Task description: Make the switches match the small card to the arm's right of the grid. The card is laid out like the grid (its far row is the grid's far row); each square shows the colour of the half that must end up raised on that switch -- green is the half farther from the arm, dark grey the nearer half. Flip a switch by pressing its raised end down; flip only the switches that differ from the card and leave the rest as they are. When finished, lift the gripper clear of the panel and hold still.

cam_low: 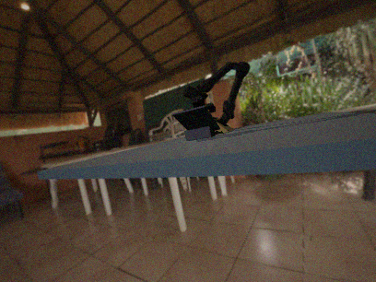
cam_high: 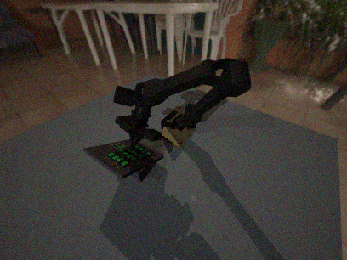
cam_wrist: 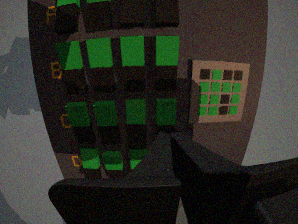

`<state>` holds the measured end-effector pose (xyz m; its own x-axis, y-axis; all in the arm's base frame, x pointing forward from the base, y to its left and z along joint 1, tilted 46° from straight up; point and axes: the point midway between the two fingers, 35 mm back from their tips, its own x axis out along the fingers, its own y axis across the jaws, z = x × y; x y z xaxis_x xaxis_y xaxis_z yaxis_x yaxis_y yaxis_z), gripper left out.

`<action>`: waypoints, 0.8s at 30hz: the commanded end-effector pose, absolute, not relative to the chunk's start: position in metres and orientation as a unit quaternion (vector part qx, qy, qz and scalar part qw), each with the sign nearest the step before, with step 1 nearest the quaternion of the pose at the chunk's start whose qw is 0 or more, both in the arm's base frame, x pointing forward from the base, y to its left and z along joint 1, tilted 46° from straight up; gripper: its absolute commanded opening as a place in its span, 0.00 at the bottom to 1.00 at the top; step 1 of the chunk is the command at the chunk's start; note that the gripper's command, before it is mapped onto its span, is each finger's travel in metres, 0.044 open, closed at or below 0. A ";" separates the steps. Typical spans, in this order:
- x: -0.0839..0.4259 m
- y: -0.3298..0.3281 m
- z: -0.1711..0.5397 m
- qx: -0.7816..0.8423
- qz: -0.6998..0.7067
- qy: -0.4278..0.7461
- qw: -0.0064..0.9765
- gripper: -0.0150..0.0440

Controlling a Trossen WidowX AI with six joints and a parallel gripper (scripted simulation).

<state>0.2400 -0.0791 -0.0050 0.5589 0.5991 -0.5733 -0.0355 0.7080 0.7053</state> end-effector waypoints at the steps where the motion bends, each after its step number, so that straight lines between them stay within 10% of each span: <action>1: 0.239 -0.080 -0.004 0.329 0.193 0.428 0.819 0.25; 24: 0.169 -0.061 0.060 0.333 0.198 0.441 0.809 0.25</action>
